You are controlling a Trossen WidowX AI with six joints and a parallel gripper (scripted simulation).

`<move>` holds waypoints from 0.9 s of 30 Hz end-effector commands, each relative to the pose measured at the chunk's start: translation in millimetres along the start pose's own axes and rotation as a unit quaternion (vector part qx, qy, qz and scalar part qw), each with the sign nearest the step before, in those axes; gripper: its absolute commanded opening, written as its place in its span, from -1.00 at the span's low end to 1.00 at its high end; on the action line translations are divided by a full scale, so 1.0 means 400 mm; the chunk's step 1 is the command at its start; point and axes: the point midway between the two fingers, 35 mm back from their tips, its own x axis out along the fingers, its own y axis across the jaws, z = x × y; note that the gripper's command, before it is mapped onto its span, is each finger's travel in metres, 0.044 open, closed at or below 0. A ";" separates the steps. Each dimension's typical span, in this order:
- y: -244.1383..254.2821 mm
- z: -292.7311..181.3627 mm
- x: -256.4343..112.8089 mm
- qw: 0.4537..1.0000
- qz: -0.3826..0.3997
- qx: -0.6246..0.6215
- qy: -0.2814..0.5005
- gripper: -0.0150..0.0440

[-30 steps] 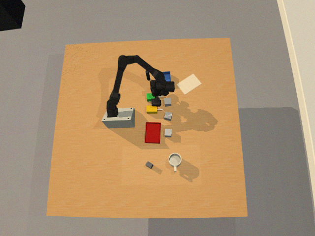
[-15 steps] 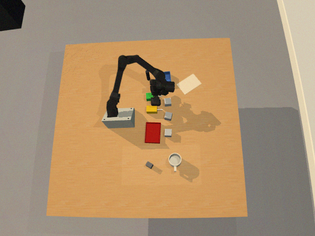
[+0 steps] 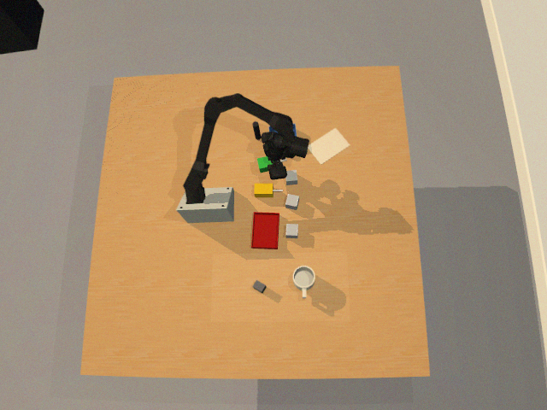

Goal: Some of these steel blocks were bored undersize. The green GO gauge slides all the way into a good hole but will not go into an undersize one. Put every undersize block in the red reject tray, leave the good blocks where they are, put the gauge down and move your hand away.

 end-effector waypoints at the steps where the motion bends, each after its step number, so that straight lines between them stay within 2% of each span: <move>1: -0.071 0.074 -0.027 0.994 -0.025 -0.107 -0.015 -0.49; 8: -0.217 0.208 -0.066 0.941 -0.081 -0.327 -0.027 -0.49; 17: -0.430 0.337 -0.104 0.807 -0.156 -0.570 -0.004 -0.49; 21: -0.497 0.366 -0.113 0.755 -0.177 -0.631 0.011 -0.49; 27: -0.500 0.367 -0.113 0.752 -0.178 -0.634 0.012 -0.49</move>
